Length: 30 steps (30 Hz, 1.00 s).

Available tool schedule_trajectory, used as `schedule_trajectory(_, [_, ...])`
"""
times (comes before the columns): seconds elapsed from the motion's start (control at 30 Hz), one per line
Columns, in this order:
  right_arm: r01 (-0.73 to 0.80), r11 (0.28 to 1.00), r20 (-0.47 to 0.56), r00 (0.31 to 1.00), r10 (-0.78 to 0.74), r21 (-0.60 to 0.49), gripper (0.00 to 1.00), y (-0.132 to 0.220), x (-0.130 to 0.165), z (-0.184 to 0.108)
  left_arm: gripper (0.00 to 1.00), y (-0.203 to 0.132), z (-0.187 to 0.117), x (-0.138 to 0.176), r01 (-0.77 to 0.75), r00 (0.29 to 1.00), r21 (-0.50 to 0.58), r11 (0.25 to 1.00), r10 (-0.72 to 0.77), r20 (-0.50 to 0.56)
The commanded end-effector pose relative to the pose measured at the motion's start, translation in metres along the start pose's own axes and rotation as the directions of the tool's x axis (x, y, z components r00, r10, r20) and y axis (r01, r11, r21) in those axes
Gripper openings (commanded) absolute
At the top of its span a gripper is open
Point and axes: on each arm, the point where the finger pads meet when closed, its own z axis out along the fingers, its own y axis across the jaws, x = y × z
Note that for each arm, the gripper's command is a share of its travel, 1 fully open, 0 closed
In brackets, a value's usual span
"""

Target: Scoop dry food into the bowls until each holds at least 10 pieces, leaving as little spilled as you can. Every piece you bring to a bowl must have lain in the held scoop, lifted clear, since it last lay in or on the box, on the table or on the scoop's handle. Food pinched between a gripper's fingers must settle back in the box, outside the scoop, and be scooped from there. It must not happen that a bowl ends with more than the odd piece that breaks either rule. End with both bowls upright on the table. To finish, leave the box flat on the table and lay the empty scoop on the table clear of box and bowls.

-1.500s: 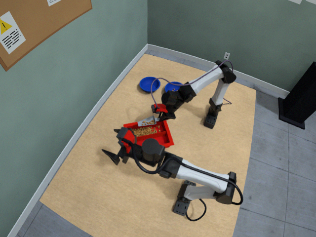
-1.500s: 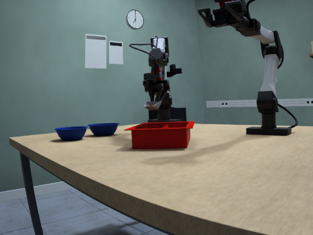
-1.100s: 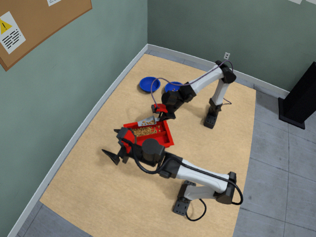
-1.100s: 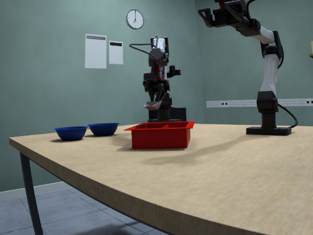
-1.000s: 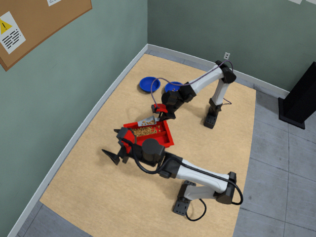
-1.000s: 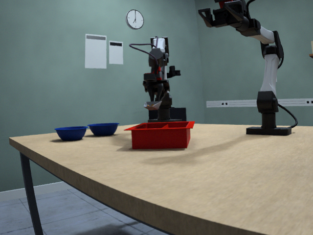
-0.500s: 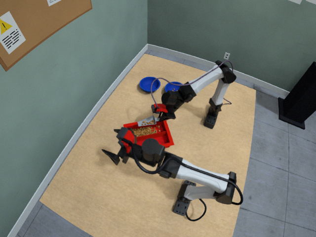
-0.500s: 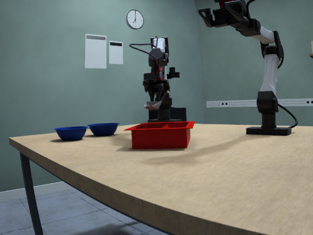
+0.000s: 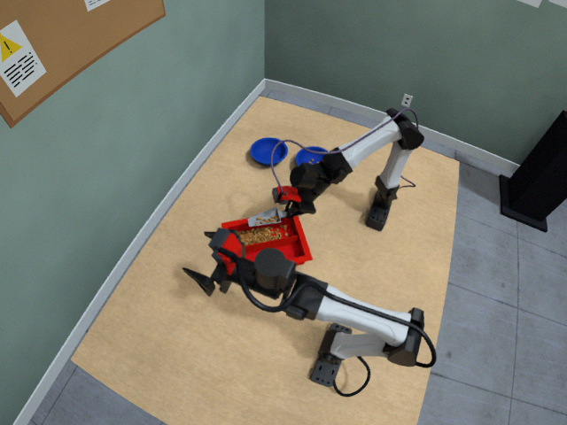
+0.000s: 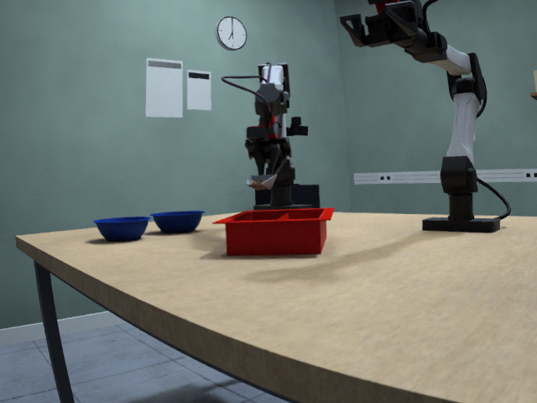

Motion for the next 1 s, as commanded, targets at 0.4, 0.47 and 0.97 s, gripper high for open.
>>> schedule_trajectory(0.4, [-0.240,0.951,-0.004,0.969,0.246,0.196,0.00,-0.056,0.039,-0.026,1.00,0.000,-0.004,-0.016,0.001,0.999,0.000,1.000,-0.001,0.040])
schedule_trajectory(0.47, [-0.272,0.935,-0.003,0.960,0.280,0.226,0.00,-0.064,0.047,-0.029,1.00,0.000,-0.004,-0.016,0.001,0.999,0.000,1.000,-0.001,0.040])
schedule_trajectory(0.97, [-0.463,0.783,0.054,0.872,0.487,0.415,0.00,-0.113,0.100,-0.051,1.00,0.000,-0.004,-0.016,0.001,0.999,0.000,1.000,-0.001,0.040])
